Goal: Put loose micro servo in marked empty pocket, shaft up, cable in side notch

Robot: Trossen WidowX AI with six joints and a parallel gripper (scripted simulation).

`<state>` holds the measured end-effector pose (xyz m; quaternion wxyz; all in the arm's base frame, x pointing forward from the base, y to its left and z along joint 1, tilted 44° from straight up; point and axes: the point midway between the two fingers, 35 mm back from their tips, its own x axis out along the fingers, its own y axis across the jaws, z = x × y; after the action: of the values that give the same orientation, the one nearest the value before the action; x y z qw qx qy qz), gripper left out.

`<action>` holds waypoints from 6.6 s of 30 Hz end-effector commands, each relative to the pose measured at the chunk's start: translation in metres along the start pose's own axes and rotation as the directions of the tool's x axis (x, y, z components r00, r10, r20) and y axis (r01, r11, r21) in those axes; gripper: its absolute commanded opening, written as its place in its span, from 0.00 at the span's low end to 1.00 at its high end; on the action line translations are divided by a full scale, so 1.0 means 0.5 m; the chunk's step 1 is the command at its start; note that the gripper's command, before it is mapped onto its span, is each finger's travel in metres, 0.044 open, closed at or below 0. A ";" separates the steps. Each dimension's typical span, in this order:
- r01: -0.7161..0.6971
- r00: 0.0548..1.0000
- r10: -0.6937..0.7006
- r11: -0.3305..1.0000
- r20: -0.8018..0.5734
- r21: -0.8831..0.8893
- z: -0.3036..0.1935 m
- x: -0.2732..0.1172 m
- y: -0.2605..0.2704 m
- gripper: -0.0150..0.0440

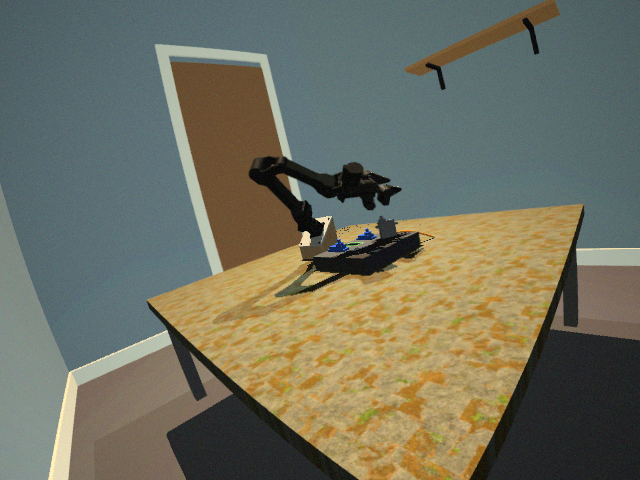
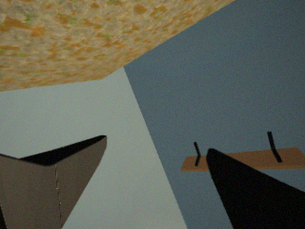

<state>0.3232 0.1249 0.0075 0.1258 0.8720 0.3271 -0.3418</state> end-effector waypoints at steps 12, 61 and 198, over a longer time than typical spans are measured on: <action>-0.093 0.952 0.068 0.993 0.299 0.068 0.049 0.042 0.027 1.00; -0.243 0.115 0.469 0.868 0.876 -0.433 0.121 -0.045 0.117 1.00; 0.932 0.111 0.470 0.257 0.876 -0.256 0.091 -0.247 0.181 0.25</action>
<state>0.2909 -0.0238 0.0563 0.6682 0.1054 0.4487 -0.5840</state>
